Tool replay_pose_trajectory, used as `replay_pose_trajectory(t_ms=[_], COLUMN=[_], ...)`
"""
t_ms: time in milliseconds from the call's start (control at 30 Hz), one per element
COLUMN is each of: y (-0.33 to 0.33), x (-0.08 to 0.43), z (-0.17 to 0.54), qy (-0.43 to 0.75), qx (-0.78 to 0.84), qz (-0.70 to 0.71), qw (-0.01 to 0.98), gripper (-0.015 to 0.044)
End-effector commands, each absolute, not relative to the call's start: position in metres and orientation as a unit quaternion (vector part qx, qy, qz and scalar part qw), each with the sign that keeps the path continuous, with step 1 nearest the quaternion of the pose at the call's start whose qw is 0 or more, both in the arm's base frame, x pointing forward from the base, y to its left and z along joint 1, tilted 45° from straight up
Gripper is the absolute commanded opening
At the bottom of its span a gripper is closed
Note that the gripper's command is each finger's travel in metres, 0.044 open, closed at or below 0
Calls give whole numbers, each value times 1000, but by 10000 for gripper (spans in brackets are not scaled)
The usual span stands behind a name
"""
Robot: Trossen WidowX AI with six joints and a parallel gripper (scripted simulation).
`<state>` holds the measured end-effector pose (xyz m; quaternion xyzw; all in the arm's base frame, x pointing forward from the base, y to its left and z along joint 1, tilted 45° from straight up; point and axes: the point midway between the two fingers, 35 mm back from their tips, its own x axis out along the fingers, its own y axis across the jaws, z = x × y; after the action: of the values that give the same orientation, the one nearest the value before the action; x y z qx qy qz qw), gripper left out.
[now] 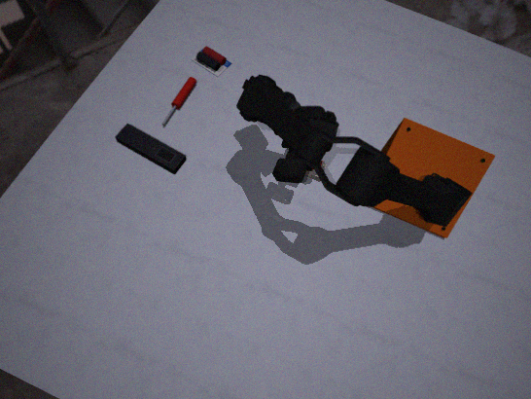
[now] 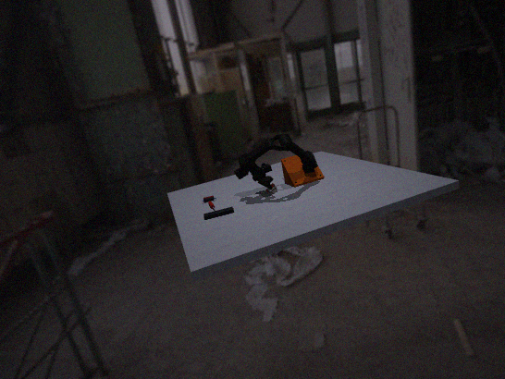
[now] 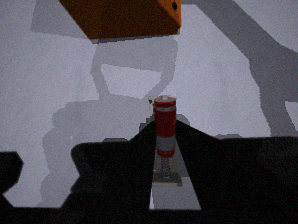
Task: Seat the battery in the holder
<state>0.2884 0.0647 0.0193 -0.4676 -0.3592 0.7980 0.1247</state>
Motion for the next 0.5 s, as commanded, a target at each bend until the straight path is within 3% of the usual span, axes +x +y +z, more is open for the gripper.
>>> replay_pose_trajectory(t_ms=[0, 467], y=[65, 67], x=[290, 299], z=[18, 17], qy=[-361, -361], qx=[-464, -464], qz=[800, 800], qw=[120, 121], gripper=[66, 66])
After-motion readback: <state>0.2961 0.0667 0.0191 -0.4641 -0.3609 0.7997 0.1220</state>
